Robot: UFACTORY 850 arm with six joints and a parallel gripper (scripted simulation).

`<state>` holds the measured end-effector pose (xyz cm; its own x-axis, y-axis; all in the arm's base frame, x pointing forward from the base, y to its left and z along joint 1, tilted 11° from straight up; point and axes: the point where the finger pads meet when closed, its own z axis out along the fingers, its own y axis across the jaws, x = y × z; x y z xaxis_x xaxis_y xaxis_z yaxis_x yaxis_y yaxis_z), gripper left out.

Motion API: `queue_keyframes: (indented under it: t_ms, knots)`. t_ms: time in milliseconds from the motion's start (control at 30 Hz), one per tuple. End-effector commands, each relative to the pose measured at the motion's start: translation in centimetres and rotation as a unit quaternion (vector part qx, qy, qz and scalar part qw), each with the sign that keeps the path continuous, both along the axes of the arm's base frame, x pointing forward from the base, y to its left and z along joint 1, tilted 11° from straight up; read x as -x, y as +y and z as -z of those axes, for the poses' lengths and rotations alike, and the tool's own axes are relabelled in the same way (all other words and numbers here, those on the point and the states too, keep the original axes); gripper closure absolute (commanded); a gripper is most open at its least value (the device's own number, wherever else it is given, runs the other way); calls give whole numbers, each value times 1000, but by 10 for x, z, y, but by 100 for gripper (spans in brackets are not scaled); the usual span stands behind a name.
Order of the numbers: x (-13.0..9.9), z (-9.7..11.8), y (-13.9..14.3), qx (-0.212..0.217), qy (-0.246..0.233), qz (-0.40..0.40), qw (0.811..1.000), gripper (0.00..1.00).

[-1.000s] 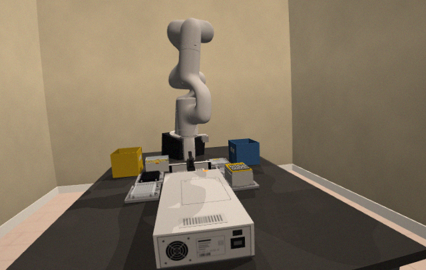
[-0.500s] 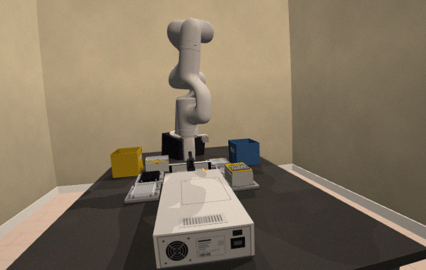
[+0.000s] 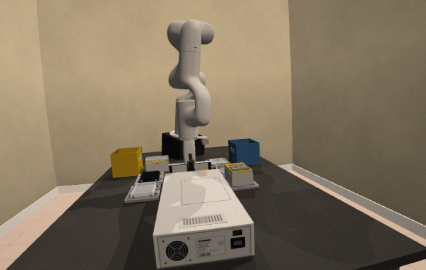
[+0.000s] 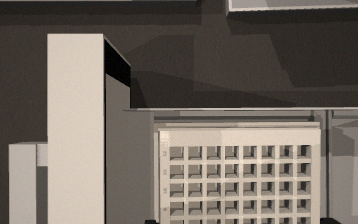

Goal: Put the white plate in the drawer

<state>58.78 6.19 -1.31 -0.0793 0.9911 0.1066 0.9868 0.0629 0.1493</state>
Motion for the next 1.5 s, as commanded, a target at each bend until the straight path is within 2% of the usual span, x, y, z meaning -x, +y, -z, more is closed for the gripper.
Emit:
queue_keyframes:
  t_ms: [0, 1467]
  knots:
    - [-1, 1, 0, 0, -1, 0, 1000, 100]
    - [5, 5, 0, 0, -1, 0, 1000, 100]
